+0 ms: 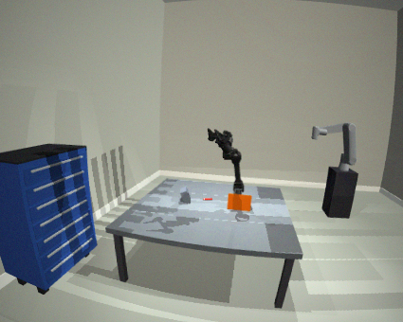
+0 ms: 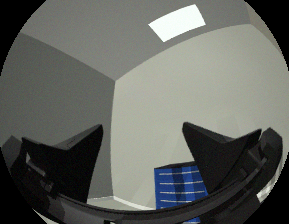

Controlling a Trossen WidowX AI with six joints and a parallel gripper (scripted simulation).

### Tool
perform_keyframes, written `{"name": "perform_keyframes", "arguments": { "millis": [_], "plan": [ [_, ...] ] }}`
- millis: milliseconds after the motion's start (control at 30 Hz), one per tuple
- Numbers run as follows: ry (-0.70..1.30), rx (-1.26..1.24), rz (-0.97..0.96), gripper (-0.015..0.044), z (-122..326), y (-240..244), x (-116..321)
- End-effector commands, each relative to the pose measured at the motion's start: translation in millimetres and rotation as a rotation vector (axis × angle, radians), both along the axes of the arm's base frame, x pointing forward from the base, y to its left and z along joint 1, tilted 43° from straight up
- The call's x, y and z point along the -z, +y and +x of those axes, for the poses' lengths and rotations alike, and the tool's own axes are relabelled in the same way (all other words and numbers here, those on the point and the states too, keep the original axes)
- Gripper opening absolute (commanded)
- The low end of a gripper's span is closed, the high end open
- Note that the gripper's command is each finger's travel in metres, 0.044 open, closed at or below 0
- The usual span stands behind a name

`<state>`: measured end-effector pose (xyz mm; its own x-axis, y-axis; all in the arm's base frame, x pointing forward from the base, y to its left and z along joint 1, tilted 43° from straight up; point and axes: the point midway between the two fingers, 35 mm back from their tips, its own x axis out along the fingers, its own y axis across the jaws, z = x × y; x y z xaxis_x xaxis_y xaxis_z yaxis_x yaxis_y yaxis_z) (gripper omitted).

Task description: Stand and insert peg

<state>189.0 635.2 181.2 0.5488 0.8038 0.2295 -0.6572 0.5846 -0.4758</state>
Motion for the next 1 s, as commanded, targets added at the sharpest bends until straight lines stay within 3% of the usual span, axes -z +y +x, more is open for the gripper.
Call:
{"name": "perform_keyframes", "arguments": {
  "millis": [0,433,967],
  "plan": [
    [0.001,0.001,-0.002,0.0426,1,0,0],
    [0.131,0.201,-0.233,0.044,113,-60,31],
    [0.394,0.548,-0.533,0.044,230,-209,78]
  ]
}}
